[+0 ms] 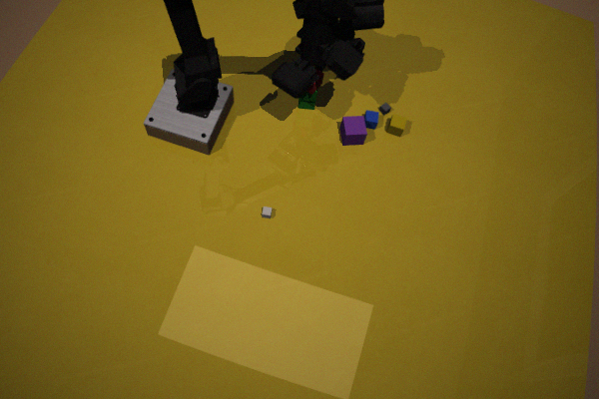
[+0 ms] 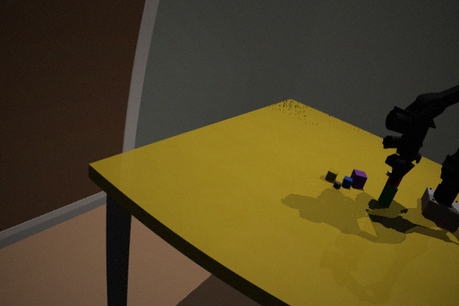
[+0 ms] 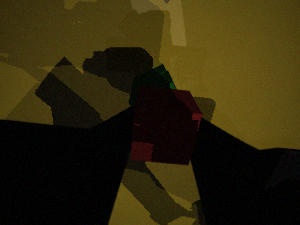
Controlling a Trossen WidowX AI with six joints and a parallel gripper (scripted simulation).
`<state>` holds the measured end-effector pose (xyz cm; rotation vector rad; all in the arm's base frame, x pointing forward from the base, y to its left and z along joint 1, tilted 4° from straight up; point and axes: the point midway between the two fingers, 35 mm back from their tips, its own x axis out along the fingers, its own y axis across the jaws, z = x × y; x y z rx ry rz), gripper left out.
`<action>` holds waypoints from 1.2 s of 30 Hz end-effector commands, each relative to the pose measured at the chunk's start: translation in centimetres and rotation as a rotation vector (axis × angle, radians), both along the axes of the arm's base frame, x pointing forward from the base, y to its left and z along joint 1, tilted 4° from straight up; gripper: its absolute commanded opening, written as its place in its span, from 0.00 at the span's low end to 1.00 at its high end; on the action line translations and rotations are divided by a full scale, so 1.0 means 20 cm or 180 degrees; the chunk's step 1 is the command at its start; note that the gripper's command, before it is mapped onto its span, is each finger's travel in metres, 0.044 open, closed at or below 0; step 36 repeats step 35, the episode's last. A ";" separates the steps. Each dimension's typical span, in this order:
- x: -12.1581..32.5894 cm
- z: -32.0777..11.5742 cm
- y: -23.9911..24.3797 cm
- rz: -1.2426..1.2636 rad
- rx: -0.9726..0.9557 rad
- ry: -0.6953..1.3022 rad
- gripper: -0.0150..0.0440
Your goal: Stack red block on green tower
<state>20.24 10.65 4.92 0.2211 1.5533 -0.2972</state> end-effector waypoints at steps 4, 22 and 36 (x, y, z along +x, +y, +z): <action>0.00 0.00 0.00 0.0000 -0.0001 0.0002 0.57; 0.00 0.00 0.00 0.0000 -0.0001 0.0002 1.00; 0.00 0.00 0.00 0.0000 -0.0001 0.0002 1.00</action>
